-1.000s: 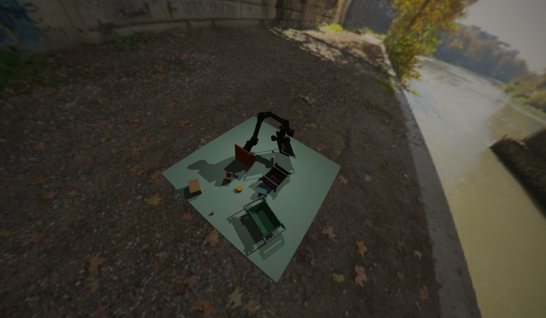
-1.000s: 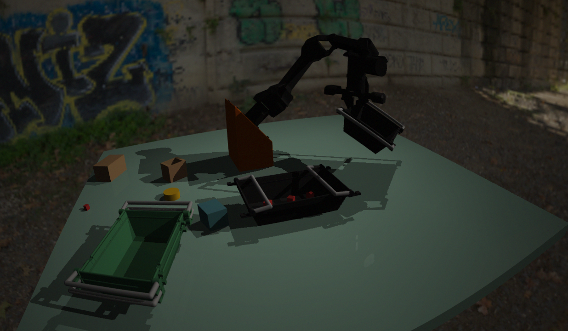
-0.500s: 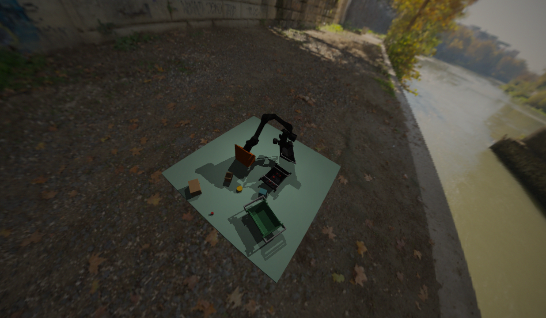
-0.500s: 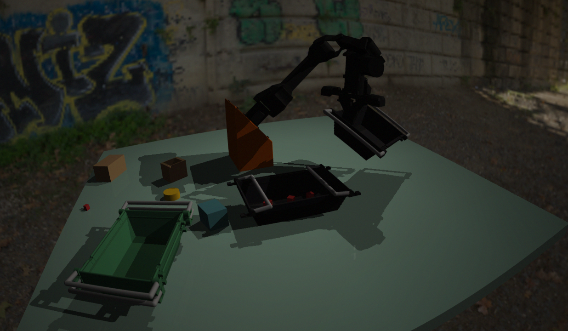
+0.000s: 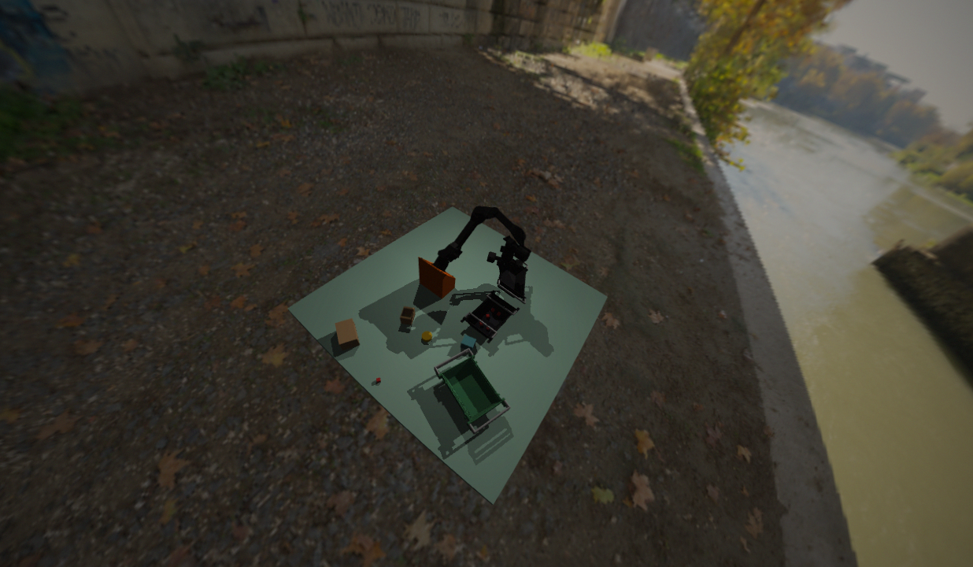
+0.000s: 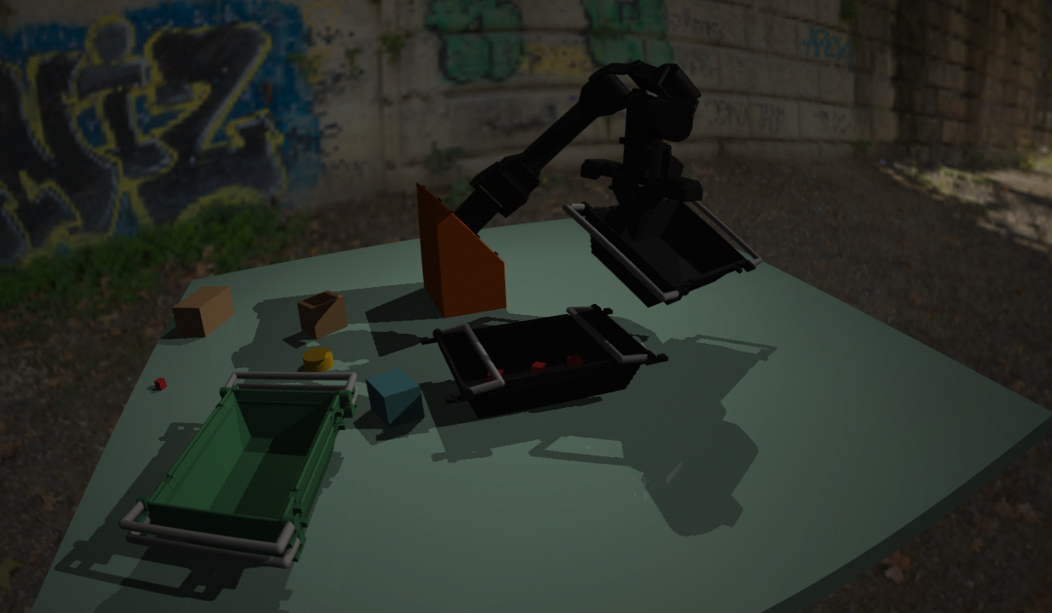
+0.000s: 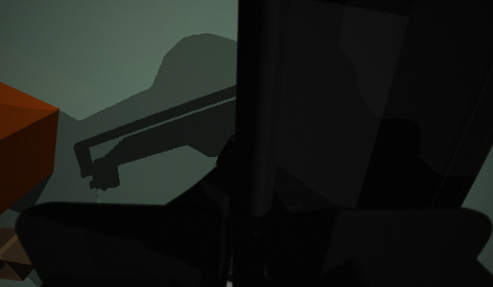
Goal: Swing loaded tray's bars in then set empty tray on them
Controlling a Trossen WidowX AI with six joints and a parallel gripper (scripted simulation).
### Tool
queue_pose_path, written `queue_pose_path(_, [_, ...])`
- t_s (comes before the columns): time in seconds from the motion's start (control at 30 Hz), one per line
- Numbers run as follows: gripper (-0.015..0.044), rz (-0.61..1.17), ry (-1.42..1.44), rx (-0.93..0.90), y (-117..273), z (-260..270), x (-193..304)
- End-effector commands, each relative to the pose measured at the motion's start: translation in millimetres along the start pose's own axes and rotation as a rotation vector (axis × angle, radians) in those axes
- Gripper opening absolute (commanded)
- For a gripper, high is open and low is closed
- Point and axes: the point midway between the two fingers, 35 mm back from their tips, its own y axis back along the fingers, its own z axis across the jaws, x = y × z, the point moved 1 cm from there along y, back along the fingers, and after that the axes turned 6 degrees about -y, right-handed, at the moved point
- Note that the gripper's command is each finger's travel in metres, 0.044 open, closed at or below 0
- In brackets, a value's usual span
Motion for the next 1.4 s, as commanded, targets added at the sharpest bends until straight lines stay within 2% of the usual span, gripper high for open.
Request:
queue_pose_path(0.0, [0.0000, 0.007, -0.034, 0.013, 5.2, -4.4, 15.8])
queue_pose_path(0.67, [0.0000, -0.026, -0.245, 0.013, 8.8, -6.2, 99.9])
queue_pose_path(1.37, [0.0000, -0.089, -0.459, 0.028, 9.5, 16.8, 187.6])
